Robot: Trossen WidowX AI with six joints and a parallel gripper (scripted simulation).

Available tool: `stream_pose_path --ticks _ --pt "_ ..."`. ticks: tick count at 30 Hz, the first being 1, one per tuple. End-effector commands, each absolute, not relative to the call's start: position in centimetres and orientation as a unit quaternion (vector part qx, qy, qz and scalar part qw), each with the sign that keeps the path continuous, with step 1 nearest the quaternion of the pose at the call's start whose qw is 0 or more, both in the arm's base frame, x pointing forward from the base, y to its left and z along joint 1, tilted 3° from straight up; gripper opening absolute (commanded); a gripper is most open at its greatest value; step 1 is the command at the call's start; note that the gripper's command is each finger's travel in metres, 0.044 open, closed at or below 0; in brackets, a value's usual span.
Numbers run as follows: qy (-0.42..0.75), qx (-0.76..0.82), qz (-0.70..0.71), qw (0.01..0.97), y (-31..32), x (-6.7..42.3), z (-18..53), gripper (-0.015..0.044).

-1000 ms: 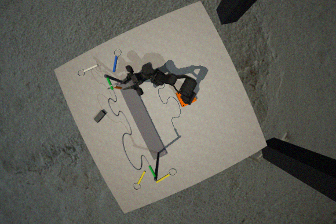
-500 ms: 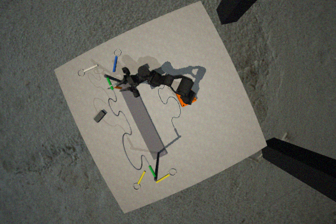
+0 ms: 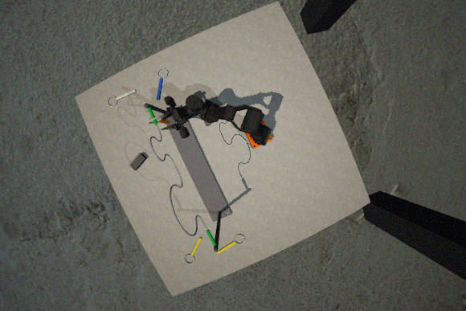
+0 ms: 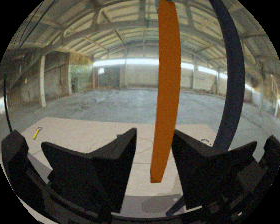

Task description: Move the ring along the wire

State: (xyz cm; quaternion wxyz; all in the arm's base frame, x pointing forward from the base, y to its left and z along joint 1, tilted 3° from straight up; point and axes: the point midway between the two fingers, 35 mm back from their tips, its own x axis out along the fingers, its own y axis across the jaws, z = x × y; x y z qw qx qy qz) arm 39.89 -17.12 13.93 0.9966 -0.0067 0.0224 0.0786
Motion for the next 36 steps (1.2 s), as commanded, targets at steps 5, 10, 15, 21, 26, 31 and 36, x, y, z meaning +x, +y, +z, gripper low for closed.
stream_pose_path --ticks 5,10,15,21,26,31,36 --pt "0.020 -0.007 0.078 0.997 -17.08 40.44 14.13 0.0160" --pt "0.020 -0.007 0.078 0.997 -17.08 40.44 14.13 0.0160" --pt "0.020 -0.007 0.078 0.997 -17.08 40.44 14.13 0.0160" --pt "0.020 -0.007 0.078 0.997 -17.08 40.44 14.13 0.0160" --pt "0.021 -0.008 0.080 0.997 -17.00 40.35 14.04 0.0108" --pt "0.021 -0.008 0.080 0.997 -17.00 40.35 14.04 -0.0024" --pt "0.021 -0.008 0.080 0.997 -17.00 40.35 14.04 -0.0150"
